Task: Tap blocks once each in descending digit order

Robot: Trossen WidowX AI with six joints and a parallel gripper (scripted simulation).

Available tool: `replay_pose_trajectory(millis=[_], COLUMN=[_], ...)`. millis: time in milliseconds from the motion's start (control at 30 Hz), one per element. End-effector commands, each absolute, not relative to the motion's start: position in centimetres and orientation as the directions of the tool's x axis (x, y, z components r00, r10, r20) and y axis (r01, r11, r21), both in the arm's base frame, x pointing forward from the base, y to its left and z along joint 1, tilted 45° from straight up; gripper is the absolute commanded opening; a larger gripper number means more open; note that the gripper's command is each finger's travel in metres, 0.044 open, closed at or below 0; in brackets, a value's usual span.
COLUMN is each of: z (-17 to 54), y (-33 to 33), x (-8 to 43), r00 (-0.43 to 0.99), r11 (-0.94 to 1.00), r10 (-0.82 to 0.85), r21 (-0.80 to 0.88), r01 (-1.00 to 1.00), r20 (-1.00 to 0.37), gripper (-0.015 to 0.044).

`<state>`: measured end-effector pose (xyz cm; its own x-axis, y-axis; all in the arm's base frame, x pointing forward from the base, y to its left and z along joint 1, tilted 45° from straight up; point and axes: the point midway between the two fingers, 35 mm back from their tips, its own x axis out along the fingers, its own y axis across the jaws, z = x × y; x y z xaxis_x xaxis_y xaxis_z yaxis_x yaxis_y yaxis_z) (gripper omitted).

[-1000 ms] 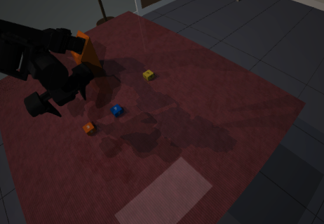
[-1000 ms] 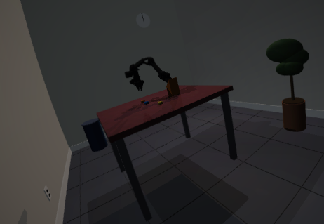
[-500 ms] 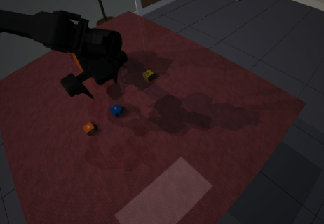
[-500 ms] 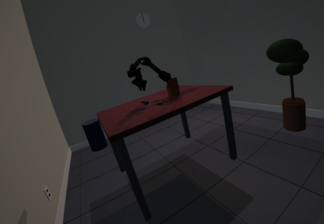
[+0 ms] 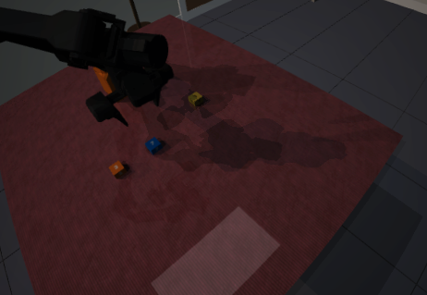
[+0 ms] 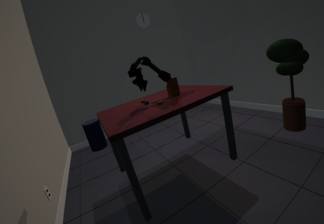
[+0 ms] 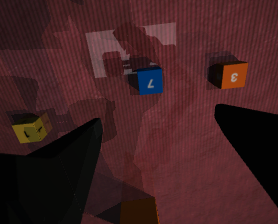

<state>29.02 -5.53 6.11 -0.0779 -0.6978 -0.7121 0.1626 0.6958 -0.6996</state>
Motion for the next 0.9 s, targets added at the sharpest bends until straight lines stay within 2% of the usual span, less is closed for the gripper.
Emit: replay_pose_trajectory(millis=[0, 167, 333, 533, 867], z=[6.0, 5.3, -0.6, -7.0, -7.6], y=[-5.5, -4.6, 2.2, 8.6, 9.0], x=[29.0, 29.3, 29.8, 27.6, 27.3], r00=[-0.078, -0.076, -0.071, -0.076, -0.076], r11=[0.697, 0.701, 0.716, 0.707, 0.705], r10=[-0.696, -0.692, -0.677, -0.686, -0.687], r21=[-0.697, -0.694, -0.678, -0.687, -0.689], r01=[0.167, 0.167, 0.164, 0.168, 0.169], r20=[-0.714, -0.718, -0.733, -0.724, -0.722], gripper=[0.04, 0.04, 0.04, 0.04, 0.04])
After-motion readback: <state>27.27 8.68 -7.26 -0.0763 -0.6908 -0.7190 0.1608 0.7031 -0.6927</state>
